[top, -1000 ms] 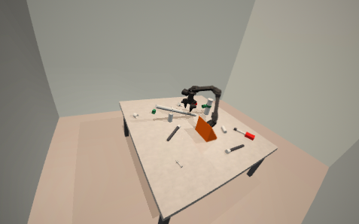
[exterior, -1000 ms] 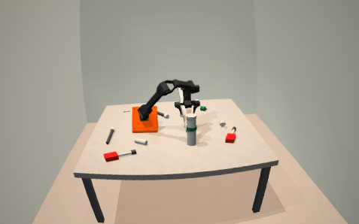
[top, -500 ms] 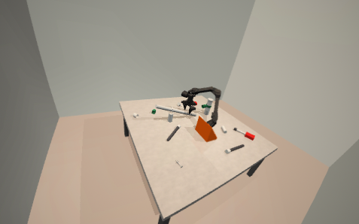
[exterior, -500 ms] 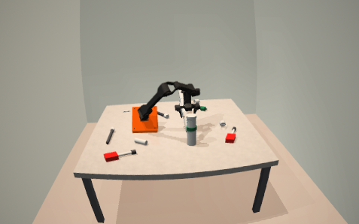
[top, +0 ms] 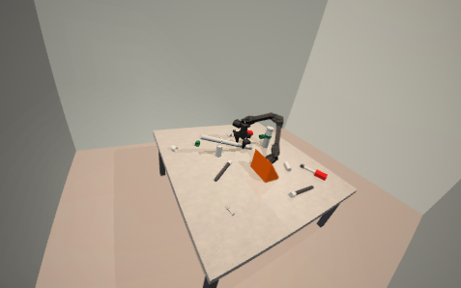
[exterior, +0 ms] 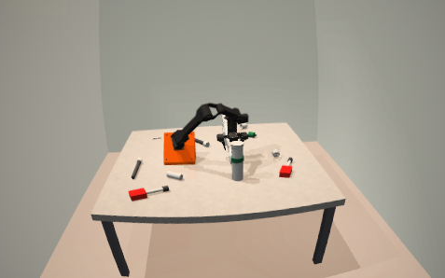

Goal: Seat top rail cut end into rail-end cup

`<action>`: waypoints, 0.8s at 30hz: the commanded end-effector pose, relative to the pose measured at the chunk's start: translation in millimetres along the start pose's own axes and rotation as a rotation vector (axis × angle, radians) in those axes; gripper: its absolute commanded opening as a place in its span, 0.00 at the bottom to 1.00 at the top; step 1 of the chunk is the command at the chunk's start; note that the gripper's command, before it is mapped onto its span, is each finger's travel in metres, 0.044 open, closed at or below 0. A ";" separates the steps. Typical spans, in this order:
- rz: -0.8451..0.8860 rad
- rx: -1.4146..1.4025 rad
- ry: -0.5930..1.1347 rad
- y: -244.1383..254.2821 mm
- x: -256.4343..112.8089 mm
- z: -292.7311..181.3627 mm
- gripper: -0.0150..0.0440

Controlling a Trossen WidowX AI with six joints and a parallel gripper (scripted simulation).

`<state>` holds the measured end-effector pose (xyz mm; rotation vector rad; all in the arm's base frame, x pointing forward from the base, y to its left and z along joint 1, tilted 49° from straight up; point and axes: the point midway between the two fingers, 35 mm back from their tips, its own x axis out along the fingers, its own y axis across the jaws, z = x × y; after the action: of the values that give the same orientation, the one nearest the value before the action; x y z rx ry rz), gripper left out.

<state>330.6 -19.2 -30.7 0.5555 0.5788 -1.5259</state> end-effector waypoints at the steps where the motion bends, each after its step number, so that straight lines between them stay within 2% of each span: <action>1: -0.009 -0.008 -0.008 -4.0 10.5 1.0 1.00; 6: -0.010 -0.008 -0.008 -4.1 11.5 1.0 1.00; 13: -0.010 -0.008 -0.008 -3.7 11.6 0.8 0.69; 24: -0.010 -0.008 -0.008 -3.7 11.6 0.8 0.56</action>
<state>326.0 -27.4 -37.2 0.5424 0.5855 -1.5345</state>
